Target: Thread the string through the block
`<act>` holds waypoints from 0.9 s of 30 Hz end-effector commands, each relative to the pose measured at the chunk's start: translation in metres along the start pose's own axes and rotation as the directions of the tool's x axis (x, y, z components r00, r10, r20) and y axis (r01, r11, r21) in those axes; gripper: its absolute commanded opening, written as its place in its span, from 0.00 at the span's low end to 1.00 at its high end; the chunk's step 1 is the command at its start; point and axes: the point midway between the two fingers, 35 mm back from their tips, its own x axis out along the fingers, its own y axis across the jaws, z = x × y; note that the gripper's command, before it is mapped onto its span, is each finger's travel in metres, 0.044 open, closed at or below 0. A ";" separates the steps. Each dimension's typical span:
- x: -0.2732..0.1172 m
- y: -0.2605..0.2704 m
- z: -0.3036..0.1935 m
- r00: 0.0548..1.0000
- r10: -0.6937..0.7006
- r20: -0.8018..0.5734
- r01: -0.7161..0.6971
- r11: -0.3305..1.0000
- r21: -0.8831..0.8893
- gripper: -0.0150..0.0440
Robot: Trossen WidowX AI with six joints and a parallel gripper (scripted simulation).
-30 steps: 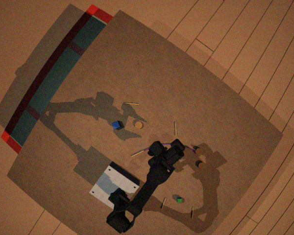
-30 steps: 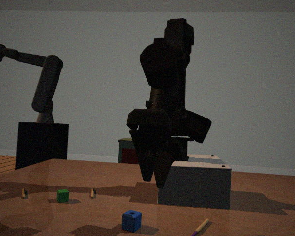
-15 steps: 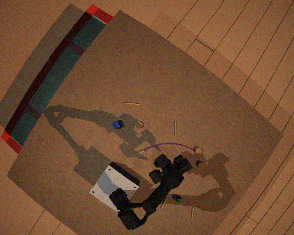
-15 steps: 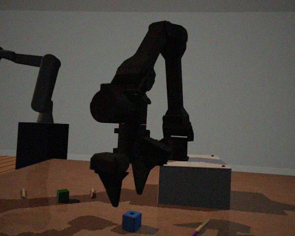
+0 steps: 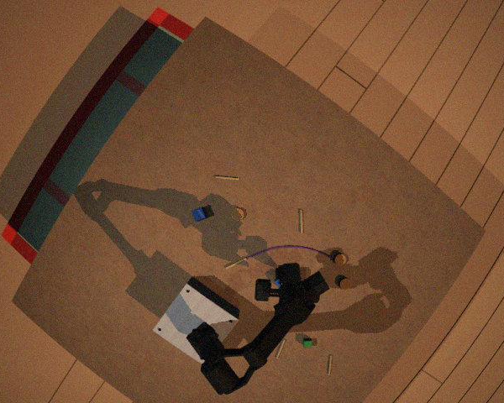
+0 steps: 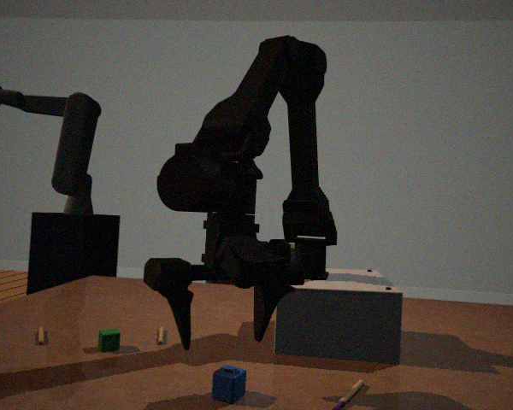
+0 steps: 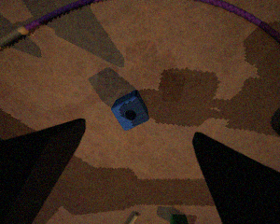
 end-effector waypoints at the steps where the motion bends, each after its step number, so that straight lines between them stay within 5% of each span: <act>1: -0.004 0.003 -0.001 1.000 0.003 0.002 -0.003 0.816 0.578 1.00; 6: -0.006 0.004 -0.001 1.000 0.003 0.002 -0.003 0.446 0.895 1.00; 12: -0.009 0.006 -0.001 1.000 0.003 0.002 -0.002 0.098 0.995 1.00; 27: -0.013 0.009 -0.002 1.000 0.003 0.002 0.001 -0.692 0.722 1.00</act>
